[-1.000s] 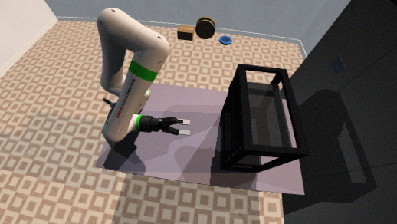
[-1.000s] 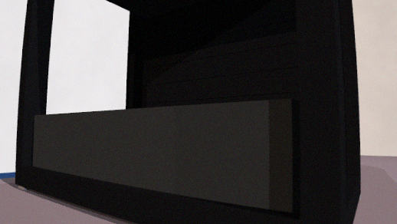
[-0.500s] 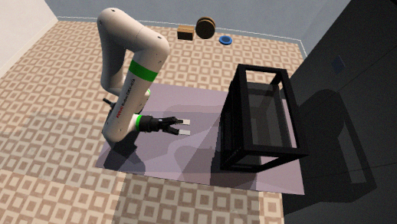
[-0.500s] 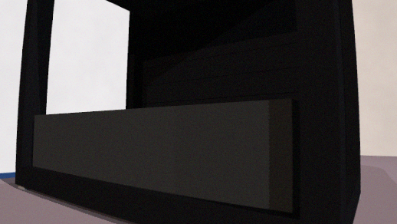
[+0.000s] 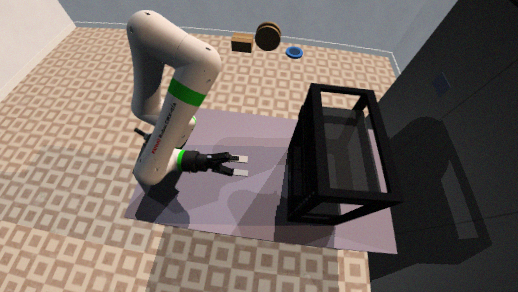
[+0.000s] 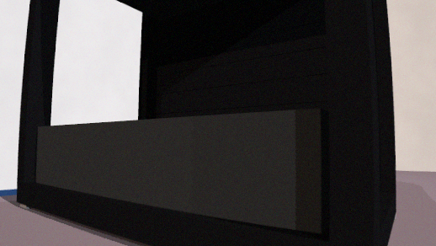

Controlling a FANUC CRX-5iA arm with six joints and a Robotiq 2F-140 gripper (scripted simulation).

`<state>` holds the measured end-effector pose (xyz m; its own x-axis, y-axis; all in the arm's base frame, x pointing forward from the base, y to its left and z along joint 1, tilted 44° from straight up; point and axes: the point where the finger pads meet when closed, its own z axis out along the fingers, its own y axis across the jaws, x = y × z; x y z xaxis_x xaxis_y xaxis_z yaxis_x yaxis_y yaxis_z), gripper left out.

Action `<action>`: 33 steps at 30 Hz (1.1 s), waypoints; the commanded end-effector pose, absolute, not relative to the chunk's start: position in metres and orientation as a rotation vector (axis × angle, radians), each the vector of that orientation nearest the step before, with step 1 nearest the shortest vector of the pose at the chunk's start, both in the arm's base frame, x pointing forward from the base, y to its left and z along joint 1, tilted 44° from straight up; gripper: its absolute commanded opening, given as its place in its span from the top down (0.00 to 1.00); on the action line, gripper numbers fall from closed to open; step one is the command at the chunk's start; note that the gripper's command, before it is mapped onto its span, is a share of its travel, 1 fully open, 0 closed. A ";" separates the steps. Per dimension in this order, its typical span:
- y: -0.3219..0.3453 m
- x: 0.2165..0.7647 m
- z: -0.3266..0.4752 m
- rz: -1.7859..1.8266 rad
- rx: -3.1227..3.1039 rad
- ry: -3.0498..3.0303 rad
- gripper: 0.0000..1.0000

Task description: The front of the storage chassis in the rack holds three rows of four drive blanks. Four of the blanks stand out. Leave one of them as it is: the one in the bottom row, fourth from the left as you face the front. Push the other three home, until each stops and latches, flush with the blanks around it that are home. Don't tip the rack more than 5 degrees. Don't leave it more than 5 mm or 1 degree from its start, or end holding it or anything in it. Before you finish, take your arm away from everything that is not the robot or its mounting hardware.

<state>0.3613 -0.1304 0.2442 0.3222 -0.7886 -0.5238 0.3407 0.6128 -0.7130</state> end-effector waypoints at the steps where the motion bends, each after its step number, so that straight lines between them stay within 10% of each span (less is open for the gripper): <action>1: -0.130 0.361 0.244 -0.789 -0.534 0.983 0.00; 33: -0.116 0.398 0.288 -0.789 -0.534 0.983 0.00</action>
